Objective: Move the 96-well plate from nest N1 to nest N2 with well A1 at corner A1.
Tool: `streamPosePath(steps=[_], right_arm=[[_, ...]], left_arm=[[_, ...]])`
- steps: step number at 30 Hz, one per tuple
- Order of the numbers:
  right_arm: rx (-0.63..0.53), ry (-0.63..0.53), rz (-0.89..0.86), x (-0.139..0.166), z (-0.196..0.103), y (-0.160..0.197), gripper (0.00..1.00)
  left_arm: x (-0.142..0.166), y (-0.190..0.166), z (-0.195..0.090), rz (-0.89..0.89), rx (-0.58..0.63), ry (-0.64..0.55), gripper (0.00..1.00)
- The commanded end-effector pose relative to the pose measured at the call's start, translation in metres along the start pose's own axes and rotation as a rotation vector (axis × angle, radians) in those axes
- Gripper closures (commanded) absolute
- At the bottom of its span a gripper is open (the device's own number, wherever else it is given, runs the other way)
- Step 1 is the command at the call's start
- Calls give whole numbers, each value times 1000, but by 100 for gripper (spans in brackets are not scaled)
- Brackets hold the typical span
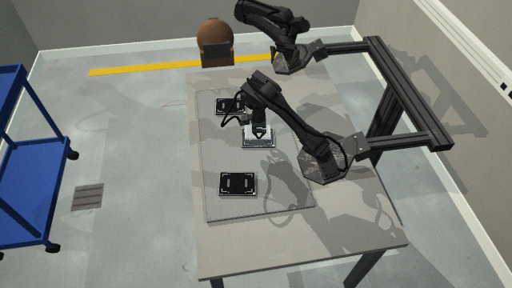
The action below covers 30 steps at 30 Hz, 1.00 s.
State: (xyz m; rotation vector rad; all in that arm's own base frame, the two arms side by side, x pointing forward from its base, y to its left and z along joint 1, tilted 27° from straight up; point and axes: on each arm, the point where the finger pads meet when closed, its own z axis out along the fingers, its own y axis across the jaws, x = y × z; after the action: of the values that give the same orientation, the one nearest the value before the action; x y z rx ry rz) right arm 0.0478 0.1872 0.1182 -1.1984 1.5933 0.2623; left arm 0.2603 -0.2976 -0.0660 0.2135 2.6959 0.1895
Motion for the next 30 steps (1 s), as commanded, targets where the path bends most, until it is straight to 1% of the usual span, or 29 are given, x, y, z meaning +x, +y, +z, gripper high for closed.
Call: streamPosePath(steps=[1,3,10,12,13,15,26,30], right_arm=[[3,-28,15,-13,-5,0,0],[3,-28,15,-13,-5,0,0],[9,-26,17,-13,-4,-1,0],[9,-26,17,-13,-4,-1,0],[9,-26,17,-13,-4,-1,0],[9,-26,17,-13,-4,-1,0],[9,-26,17,-13,-4,-1,0],[9,-26,17,-13,-4,-1,0]], left_arm=[[-5,-13,-1,-5,13,-23,20],[-1,-8,1,1,-5,-8,20],[-5,-11,-2,-8,11,-21,20],[-1,-9,0,4,8,-9,20],[-8,-14,-2,-12,21,-30,20],[-9,-15,-1,-4,27,-34,20],[-6,-12,12,2,29,-30,20],[-5,-11,10,8,24,-25,20]])
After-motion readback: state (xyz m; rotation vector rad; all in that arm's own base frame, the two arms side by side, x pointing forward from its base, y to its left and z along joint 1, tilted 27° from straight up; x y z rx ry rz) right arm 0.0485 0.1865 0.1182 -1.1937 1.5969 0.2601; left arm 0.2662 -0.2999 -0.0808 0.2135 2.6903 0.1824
